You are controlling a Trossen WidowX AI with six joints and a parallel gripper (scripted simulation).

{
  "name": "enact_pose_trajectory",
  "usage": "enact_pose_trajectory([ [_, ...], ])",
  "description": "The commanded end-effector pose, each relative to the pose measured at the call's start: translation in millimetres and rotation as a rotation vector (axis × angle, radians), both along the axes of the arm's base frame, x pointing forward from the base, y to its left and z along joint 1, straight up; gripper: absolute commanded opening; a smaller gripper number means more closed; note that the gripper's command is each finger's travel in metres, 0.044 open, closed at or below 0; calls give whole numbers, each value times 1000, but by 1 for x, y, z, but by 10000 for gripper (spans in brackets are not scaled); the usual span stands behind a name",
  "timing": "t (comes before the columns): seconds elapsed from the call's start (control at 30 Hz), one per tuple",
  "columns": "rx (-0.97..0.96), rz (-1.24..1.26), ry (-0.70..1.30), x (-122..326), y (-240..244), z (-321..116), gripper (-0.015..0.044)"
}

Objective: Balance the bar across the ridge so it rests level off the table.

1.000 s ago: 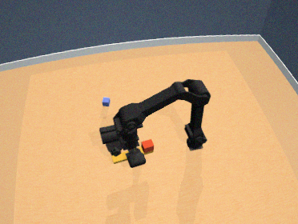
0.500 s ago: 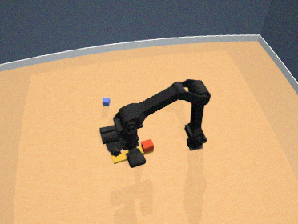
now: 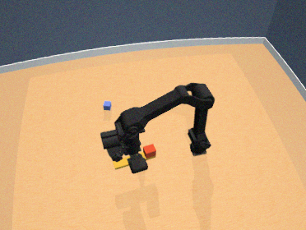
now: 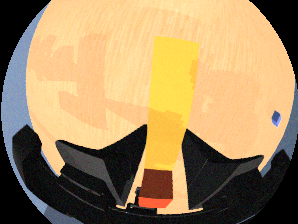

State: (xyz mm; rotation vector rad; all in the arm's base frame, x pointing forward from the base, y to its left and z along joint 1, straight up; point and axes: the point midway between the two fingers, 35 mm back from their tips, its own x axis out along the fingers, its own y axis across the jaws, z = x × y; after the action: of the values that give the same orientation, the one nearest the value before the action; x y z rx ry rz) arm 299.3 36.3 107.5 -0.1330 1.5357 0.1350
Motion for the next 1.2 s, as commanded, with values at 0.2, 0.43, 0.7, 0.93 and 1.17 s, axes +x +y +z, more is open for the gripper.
enact_pose_trajectory([
  [0.2, 0, 0, 0, 0, 0, 0, 0],
  [0.43, 0, 0, 0, 0, 0, 0, 0],
  [0.7, 0, 0, 0, 0, 0, 0, 0],
  [0.93, 0, 0, 0, 0, 0, 0, 0],
  [1.17, 0, 0, 0, 0, 0, 0, 157],
])
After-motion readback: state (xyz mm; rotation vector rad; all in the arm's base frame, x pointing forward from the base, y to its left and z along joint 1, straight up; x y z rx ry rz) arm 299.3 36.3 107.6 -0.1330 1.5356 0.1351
